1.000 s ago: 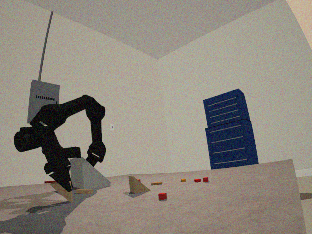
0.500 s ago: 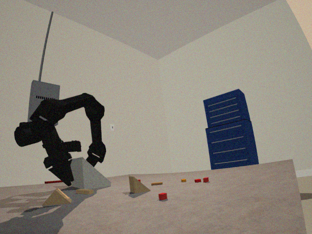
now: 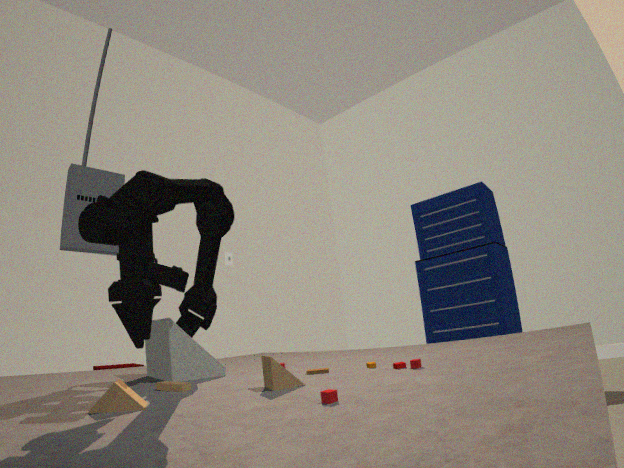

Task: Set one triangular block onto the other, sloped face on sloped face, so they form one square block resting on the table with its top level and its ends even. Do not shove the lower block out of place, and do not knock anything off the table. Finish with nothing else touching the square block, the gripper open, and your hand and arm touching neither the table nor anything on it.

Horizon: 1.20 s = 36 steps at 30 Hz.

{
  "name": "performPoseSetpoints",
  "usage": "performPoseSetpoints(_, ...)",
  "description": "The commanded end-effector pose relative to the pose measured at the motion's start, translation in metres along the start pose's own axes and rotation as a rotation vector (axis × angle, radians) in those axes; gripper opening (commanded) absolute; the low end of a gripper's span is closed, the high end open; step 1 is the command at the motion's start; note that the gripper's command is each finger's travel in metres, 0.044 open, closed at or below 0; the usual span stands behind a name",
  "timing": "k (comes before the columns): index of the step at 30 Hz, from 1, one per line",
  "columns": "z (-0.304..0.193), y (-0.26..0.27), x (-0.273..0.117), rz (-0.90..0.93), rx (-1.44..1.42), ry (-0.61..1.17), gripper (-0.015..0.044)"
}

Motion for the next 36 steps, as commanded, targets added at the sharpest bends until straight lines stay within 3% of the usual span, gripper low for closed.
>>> performPoseSetpoints(1,0.042,-0.004,0.024,0.034,-0.016,0.346,0.0440)
performPoseSetpoints(7,0.092,0.000,0.050,-0.131,-0.016,0.802,0.0440)
performPoseSetpoints(18,0.092,-0.001,0.052,-0.139,-0.016,0.814,0.0440)
performPoseSetpoints(28,0.023,-0.012,0.114,-0.139,-0.016,0.814,0.0440)
performPoseSetpoints(36,0.020,-0.012,0.119,-0.139,-0.016,0.814,0.0440)
Point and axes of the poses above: the point midway between the two fingers, 35 mm back from their tips, its own x axis out along the fingers, its own y axis across the jaws, z = x × y, the point moved 6 cm from there along -x, back along the fingers
